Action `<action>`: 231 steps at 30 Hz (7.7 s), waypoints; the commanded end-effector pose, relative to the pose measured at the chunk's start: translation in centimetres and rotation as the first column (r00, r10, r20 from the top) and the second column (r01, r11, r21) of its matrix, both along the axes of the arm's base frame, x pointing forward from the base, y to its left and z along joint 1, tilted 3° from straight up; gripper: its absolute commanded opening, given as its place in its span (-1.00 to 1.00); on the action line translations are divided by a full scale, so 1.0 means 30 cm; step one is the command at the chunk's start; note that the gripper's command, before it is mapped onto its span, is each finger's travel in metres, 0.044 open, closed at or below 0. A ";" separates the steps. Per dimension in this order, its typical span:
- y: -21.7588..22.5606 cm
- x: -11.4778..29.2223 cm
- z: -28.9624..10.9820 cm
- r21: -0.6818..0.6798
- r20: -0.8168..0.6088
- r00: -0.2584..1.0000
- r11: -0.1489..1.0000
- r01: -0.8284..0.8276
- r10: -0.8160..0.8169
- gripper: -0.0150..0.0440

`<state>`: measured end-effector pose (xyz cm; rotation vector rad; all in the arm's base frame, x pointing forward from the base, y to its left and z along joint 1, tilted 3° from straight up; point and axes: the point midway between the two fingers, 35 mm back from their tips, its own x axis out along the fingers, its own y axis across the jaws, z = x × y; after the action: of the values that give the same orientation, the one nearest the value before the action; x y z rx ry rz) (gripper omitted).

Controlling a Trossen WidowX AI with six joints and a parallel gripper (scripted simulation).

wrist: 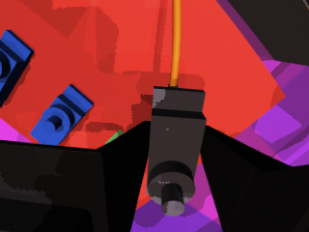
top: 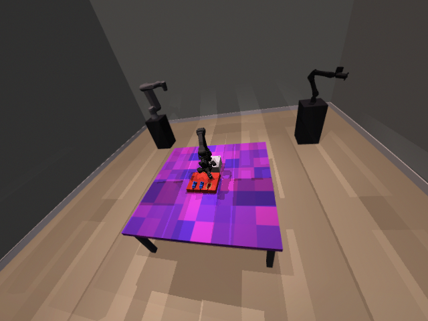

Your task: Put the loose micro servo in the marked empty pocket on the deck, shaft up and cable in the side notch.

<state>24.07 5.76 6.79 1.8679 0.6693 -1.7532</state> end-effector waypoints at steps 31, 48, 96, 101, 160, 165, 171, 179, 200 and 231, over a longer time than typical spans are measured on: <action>0.042 0.009 0.007 -0.061 0.002 0.610 0.609 -0.791 0.792 -0.49; 0.042 0.009 0.008 -0.087 -0.030 0.065 0.063 -0.994 0.997 -0.49; 0.042 0.159 0.021 -0.084 -0.095 -0.752 -0.758 -0.647 0.652 -0.49; 0.041 0.223 0.027 -0.085 -0.096 -0.752 -0.758 -0.647 0.652 -0.49; 0.043 0.386 -0.068 -0.087 -0.099 -0.751 -0.758 -0.647 0.652 -0.49; 0.043 0.387 -0.080 -0.087 -0.099 -0.751 -0.758 -0.647 0.652 -0.49; 0.043 0.388 -0.094 -0.087 -0.099 -0.751 -0.758 -0.647 0.652 -0.49; 0.044 0.390 -0.114 -0.087 -0.099 -0.751 -0.758 -0.647 0.652 -0.49; 0.045 0.393 -0.170 -0.087 -0.099 -0.751 -0.758 -0.647 0.652 -0.49; 0.044 0.381 -0.078 -0.095 -0.105 -0.749 -0.756 -0.647 0.654 0.23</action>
<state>35.72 7.06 4.44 0.0214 1.4823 0.0153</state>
